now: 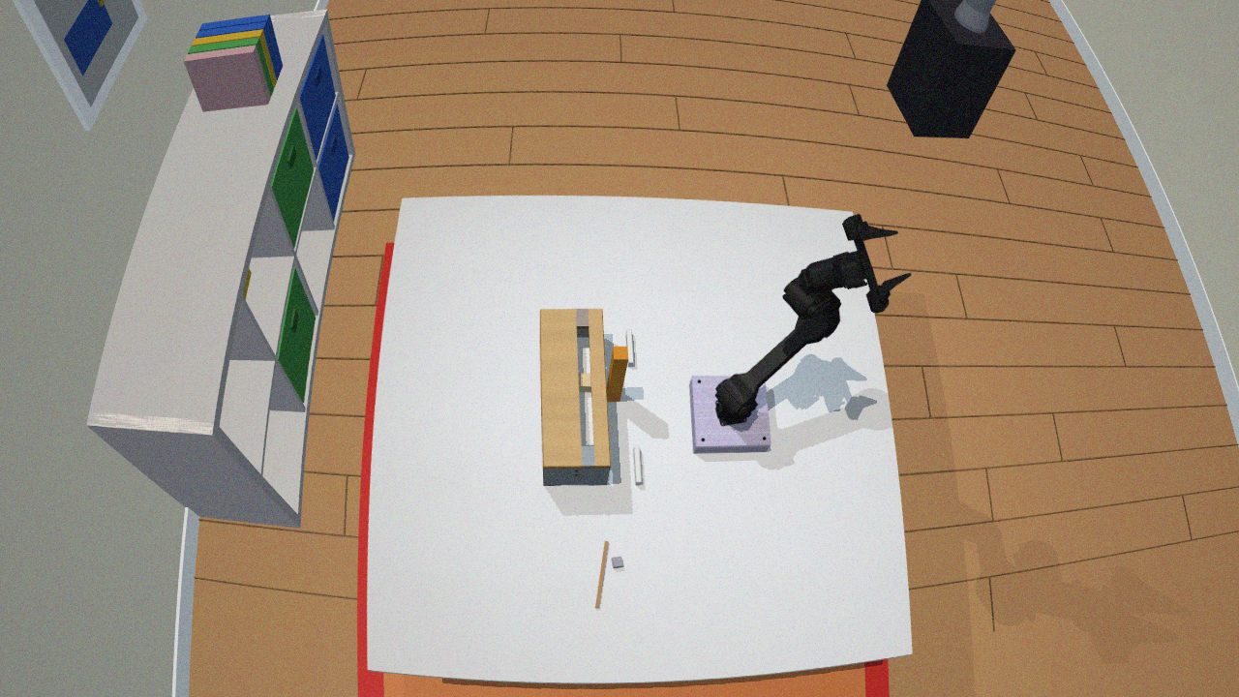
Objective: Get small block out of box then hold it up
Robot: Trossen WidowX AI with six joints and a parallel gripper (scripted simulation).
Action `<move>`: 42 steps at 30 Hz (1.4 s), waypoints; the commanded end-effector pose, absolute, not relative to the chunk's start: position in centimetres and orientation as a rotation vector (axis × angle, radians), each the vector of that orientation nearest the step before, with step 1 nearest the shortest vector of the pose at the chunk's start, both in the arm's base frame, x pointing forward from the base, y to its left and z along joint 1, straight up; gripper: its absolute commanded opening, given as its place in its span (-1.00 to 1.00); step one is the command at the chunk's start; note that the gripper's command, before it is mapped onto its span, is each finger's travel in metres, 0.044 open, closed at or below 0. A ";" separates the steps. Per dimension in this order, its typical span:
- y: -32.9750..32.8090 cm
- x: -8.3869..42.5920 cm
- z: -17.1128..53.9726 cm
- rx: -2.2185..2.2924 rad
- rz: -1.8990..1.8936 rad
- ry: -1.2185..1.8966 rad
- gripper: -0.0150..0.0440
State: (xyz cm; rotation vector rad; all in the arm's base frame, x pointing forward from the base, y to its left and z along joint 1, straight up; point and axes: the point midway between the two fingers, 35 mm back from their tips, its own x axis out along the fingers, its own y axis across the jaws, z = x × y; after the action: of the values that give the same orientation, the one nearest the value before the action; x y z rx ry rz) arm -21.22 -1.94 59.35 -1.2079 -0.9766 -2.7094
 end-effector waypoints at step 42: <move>8.6 34.3 50.2 -0.498 0.311 -0.295 0.86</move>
State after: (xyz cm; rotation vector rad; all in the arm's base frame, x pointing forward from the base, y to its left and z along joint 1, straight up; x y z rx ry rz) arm 31.31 9.39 53.61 -0.6822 -0.4956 0.2774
